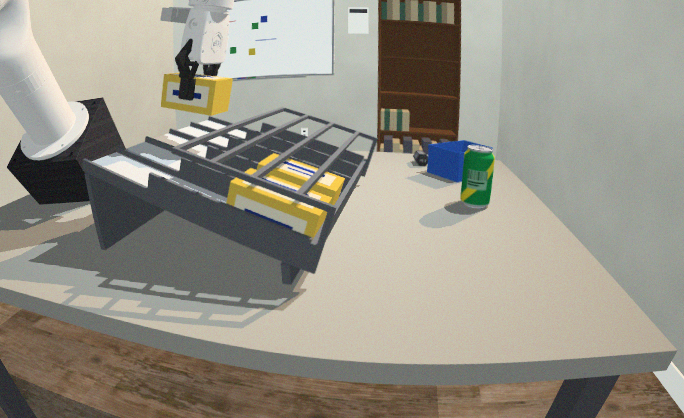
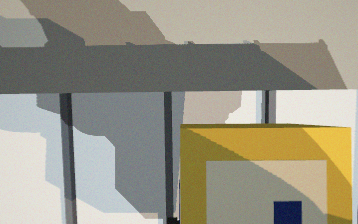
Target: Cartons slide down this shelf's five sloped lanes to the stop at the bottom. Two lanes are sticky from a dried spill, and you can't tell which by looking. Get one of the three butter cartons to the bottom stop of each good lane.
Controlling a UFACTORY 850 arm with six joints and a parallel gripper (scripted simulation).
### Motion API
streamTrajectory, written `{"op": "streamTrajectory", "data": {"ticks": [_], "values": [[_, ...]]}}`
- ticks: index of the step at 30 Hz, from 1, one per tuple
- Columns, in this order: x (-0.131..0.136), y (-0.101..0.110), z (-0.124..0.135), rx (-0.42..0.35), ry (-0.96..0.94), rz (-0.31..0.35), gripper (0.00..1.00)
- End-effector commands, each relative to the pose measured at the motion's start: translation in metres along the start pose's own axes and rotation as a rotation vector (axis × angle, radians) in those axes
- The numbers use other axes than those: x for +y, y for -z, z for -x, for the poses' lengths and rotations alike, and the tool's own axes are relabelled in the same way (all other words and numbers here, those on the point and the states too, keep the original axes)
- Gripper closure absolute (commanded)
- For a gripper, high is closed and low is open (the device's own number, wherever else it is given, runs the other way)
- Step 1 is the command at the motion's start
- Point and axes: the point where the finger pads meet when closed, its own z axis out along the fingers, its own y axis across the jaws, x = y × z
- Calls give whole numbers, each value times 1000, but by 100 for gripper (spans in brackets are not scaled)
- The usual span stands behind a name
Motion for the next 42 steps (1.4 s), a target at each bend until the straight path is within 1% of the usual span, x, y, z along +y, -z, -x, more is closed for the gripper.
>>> {"op": "streamTrajectory", "data": {"ticks": [1, 17, 18, 34, 35, 42], "values": [[0, 1, 0, 101, 0, 0, 100], [0, 1, 0, 101, 0, 0, 100], [1, -29, -3, 96, 0, 1, 100], [1, -29, -3, 96, 0, 1, 100], [0, -48, -5, 97, 0, 1, 100], [0, -48, -5, 97, 0, 1, 100]]}}
